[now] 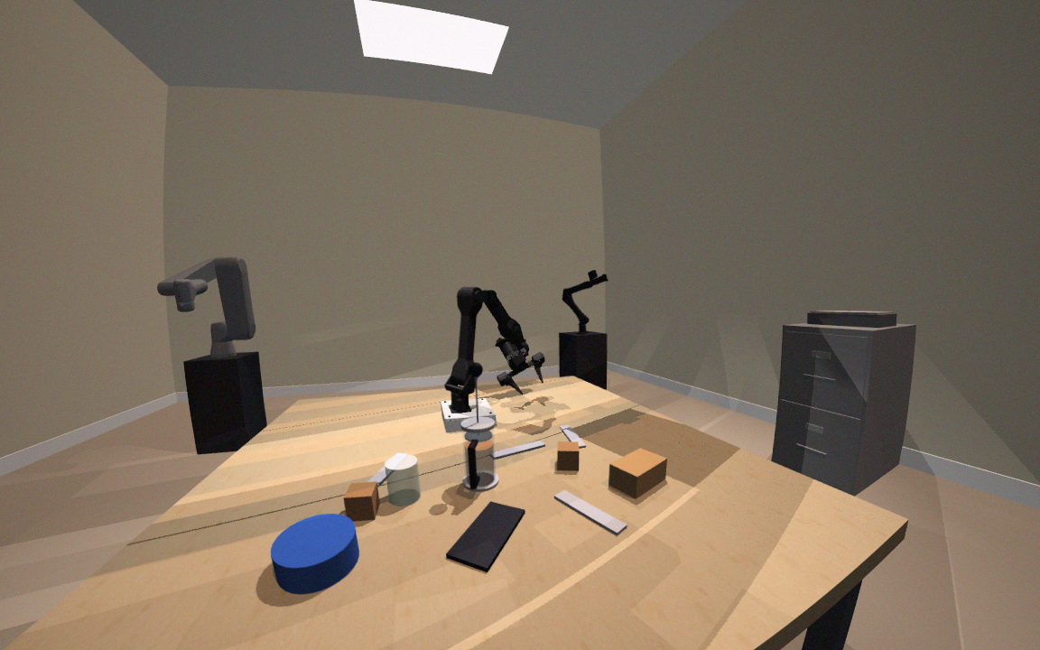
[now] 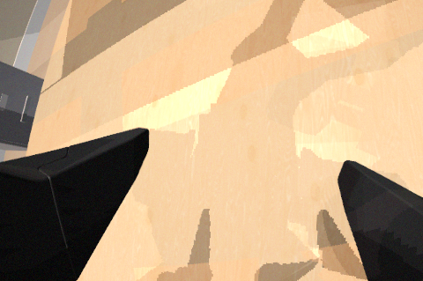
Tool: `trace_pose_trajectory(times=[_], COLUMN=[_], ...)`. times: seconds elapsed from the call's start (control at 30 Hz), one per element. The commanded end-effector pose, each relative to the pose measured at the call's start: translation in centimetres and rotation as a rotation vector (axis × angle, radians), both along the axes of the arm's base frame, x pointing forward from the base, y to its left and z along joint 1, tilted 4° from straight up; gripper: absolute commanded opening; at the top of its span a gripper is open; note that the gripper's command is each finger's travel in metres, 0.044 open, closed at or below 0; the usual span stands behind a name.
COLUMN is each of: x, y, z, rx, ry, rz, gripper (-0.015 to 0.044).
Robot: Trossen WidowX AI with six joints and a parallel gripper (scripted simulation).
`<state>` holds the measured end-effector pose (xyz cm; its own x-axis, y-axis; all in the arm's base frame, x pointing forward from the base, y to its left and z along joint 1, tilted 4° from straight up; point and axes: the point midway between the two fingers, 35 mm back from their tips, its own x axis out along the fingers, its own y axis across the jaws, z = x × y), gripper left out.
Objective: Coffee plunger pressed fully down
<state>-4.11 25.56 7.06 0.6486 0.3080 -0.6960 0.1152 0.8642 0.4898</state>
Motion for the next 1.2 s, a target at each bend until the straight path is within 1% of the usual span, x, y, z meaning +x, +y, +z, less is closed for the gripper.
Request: trace_pose_trajectory(times=[0.0, 0.03, 0.13, 0.3, 0.33, 0.47, 0.53, 0.7, 0.77, 0.93, 1.0, 1.17], x=[0.1, 0.4, 2.2, 7.1, 8.1, 10.7, 13.0, 17.8, 19.5, 24.4, 26.5, 30.0], y=[0.1, 0.2, 0.7, 1.4, 0.8, 1.0, 0.3, -0.8, -1.7, -4.2, -5.9, -9.7], z=[0.0, 0.1, 0.5, 1.7, 1.7, 2.5, 3.7, 5.5, 6.1, 8.5, 9.9, 12.9], rx=[-0.004, -0.010, -0.047, -0.114, -0.114, -0.132, -0.126, -0.129, -0.117, -0.098, -0.080, -0.088], ry=[0.002, 0.007, 0.031, 0.110, 0.117, 0.158, 0.143, 0.186, 0.209, 0.194, 0.157, 0.079], rz=[-0.002, -0.007, -0.028, -0.074, -0.120, -0.127, -0.161, -0.165, -0.181, -0.157, -0.185, -0.150], gripper=[0.0426, 0.0440, 0.0440, 0.0440, 0.0440, 0.0440, 0.0440, 0.0440, 0.0440, 0.0440, 0.0440, 0.0440])
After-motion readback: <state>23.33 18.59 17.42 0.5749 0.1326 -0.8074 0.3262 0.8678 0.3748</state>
